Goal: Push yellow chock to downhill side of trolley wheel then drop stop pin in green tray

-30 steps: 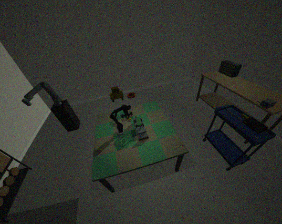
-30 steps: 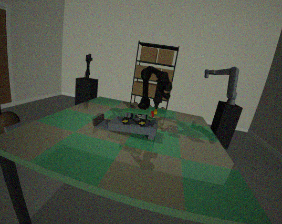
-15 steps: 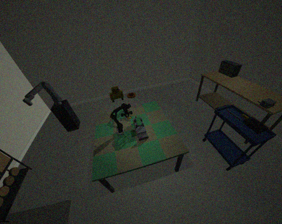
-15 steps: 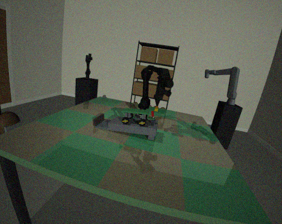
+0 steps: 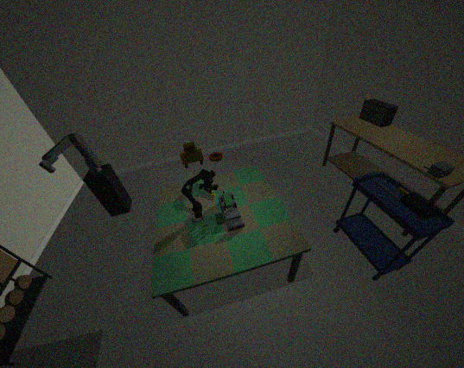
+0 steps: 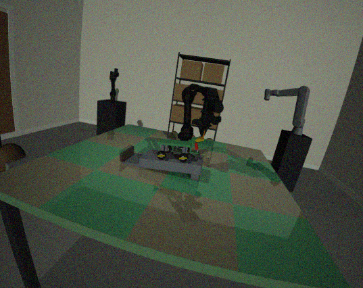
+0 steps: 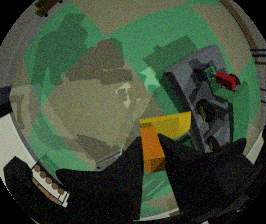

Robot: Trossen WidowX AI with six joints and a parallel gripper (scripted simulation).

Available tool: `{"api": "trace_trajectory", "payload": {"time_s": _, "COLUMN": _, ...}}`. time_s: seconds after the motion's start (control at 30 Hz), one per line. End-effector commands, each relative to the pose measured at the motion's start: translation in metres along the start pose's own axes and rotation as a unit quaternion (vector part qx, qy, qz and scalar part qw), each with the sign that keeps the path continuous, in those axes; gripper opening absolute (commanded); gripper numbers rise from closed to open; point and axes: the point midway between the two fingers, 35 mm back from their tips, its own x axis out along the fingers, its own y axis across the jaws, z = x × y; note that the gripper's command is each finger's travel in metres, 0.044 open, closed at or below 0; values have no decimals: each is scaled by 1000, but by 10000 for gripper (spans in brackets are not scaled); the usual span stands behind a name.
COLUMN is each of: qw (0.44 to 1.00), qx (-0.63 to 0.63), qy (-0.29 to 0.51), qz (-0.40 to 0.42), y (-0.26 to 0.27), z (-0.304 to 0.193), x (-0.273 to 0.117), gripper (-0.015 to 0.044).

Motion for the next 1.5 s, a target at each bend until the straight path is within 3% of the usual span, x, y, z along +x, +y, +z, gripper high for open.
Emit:
{"api": "trace_trajectory", "payload": {"time_s": 0.0, "qw": 998, "qx": 70, "qy": 0, "qz": 3, "y": 1, "z": 0, "x": 0, "gripper": 0}}
{"api": "trace_trajectory", "payload": {"time_s": 0.4, "qw": 963, "qx": 271, "qy": 1, "qz": 3, "y": 1, "z": 0, "x": 0, "gripper": 0}}
{"api": "trace_trajectory", "payload": {"time_s": 0.97, "qw": 867, "qx": 498, "qy": 1, "qz": 3, "y": 1, "z": 0, "x": 0, "gripper": 0}}
{"api": "trace_trajectory", "payload": {"time_s": 1.47, "qw": 715, "qx": 699, "qy": 2, "qz": 3, "y": 1, "z": 0, "x": 0, "gripper": 0}}
